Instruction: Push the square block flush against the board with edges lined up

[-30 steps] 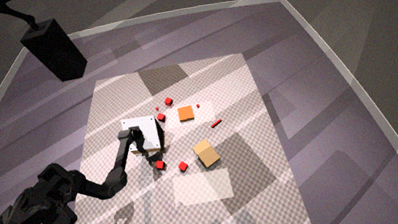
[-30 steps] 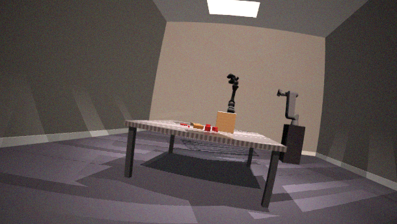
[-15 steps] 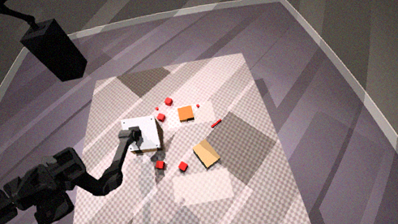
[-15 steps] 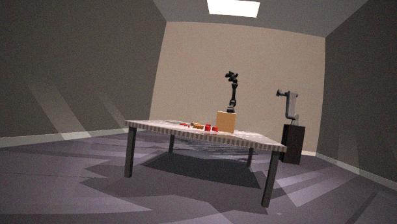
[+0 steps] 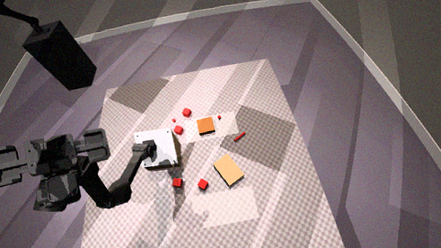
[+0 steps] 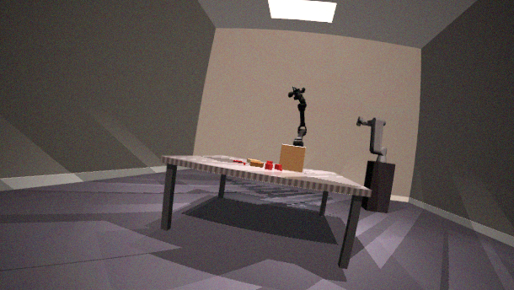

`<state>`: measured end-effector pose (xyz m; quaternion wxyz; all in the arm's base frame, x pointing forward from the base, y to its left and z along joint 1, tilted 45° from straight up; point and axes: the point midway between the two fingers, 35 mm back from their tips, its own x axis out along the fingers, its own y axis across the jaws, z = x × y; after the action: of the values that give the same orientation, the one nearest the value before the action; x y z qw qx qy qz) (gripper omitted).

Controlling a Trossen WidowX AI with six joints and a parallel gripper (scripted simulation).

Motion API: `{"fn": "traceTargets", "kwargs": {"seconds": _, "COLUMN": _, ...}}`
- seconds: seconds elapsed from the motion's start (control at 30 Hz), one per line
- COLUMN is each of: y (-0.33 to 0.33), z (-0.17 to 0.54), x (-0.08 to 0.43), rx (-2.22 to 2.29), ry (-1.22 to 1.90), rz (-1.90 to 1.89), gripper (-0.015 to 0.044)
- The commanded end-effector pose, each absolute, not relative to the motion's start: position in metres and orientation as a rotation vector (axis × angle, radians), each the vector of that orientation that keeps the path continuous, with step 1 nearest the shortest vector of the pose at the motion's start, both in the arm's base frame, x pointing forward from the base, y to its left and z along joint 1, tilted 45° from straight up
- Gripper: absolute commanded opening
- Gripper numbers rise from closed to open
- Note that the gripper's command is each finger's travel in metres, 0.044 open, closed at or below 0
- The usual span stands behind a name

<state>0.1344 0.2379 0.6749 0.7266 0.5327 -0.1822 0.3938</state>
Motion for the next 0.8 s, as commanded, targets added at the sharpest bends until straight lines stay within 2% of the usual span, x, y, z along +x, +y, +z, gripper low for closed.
{"fn": "traceTargets", "kwargs": {"seconds": 0.0, "y": 0.256, "z": 0.661, "x": 0.150, "rx": 1.078, "ry": -0.386, "rz": 0.820, "gripper": 0.0000}}
{"fn": "traceTargets", "kwargs": {"seconds": 0.77, "y": 0.354, "z": 0.544, "x": 0.260, "rx": 0.427, "ry": -0.219, "rz": 0.562, "gripper": 0.0000}}
